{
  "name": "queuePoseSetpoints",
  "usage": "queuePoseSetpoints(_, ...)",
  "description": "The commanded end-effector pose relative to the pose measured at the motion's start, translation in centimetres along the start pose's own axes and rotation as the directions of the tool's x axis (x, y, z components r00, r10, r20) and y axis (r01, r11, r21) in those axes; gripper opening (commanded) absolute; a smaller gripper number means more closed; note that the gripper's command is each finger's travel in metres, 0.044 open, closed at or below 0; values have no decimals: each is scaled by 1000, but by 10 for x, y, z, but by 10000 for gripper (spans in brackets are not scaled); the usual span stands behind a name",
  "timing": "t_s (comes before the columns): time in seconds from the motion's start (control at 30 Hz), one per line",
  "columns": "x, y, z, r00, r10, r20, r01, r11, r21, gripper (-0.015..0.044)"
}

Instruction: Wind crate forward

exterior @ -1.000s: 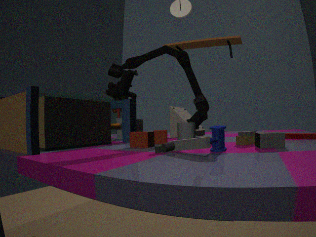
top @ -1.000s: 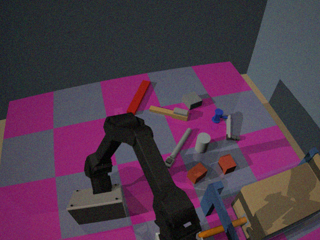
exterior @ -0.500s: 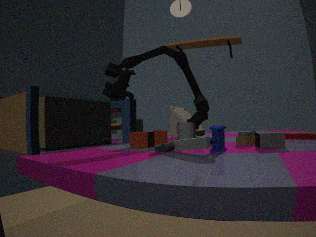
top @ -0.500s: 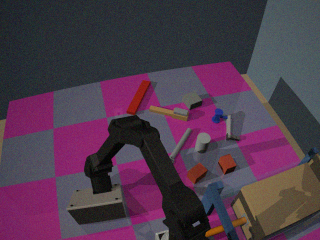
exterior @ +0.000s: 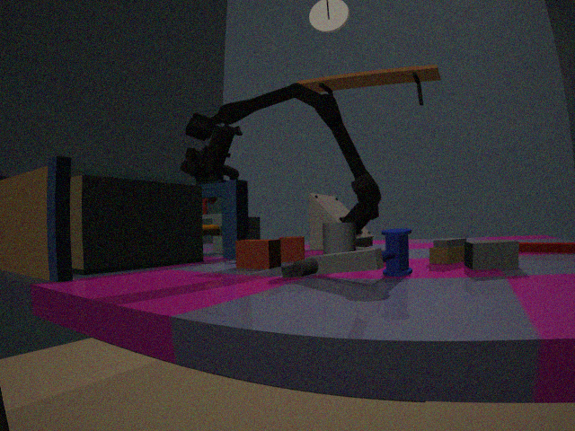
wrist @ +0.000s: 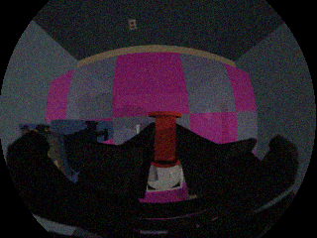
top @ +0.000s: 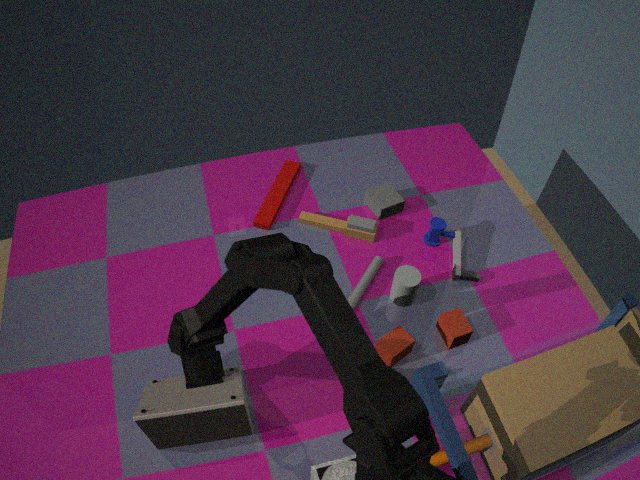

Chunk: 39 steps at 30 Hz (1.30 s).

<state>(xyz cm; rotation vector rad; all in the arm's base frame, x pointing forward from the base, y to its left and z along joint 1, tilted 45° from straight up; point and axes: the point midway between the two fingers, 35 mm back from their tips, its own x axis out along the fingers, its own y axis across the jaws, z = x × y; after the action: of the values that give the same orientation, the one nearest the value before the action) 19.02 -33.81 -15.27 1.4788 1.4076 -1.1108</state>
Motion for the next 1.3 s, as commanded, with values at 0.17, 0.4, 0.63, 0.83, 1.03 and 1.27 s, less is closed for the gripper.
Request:
queuePoseSetpoints(0.17,5,32,-14,999,31,-18,-32,999,-26,0)
queuePoseSetpoints(0.4,3,38,-16,999,31,-19,-32,999,-26,0)
queuePoseSetpoints(0.63,2,44,-20,999,32,-19,-32,999,-27,0)
queuePoseSetpoints(0.83,0,49,-23,999,32,-20,-33,999,-27,0)
queuePoseSetpoints(1.03,-1,52,-25,999,32,-20,-33,999,-27,0)
queuePoseSetpoints(1.27,-4,60,-31,999,33,-20,-33,999,-27,0)
